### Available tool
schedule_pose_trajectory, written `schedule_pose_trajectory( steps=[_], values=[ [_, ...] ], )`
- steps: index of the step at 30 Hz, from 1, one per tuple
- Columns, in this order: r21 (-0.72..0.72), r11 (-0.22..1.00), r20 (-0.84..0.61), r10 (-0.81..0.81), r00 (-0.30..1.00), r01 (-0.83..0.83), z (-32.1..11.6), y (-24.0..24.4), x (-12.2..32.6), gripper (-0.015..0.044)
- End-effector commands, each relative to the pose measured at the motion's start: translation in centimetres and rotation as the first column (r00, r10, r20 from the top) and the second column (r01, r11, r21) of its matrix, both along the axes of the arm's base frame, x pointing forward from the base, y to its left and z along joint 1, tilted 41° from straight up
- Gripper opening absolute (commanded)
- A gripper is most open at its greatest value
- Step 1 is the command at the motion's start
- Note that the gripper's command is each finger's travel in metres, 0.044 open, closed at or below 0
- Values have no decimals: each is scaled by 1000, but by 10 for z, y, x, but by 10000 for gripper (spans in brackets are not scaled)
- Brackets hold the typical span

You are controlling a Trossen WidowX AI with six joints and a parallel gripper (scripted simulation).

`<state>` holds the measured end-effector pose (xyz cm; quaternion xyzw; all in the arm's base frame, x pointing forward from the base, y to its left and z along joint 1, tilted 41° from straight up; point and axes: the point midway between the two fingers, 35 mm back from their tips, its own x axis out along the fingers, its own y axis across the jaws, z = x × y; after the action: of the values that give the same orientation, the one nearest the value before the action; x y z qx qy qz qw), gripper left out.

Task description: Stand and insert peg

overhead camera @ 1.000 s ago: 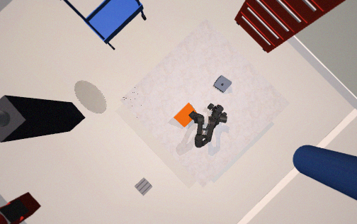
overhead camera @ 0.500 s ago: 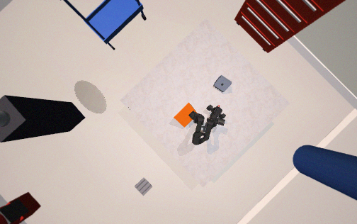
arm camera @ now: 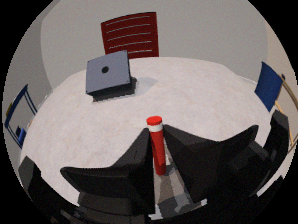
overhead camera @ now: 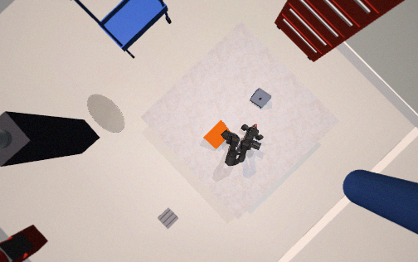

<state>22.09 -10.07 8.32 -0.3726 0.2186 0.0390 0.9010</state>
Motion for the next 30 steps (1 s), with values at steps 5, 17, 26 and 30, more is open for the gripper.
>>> schedule_pose_trajectory(
  steps=[5,17,26,30],
  values=[
    [22,999,43,49,998,-50,-4,0,-7,49],
    [41,992,118,114,986,-119,-5,-2,-15,49],
    [52,984,175,161,971,-172,-6,-4,-21,49],
    [56,979,201,181,963,-196,-6,-5,-23,49]
  ],
)
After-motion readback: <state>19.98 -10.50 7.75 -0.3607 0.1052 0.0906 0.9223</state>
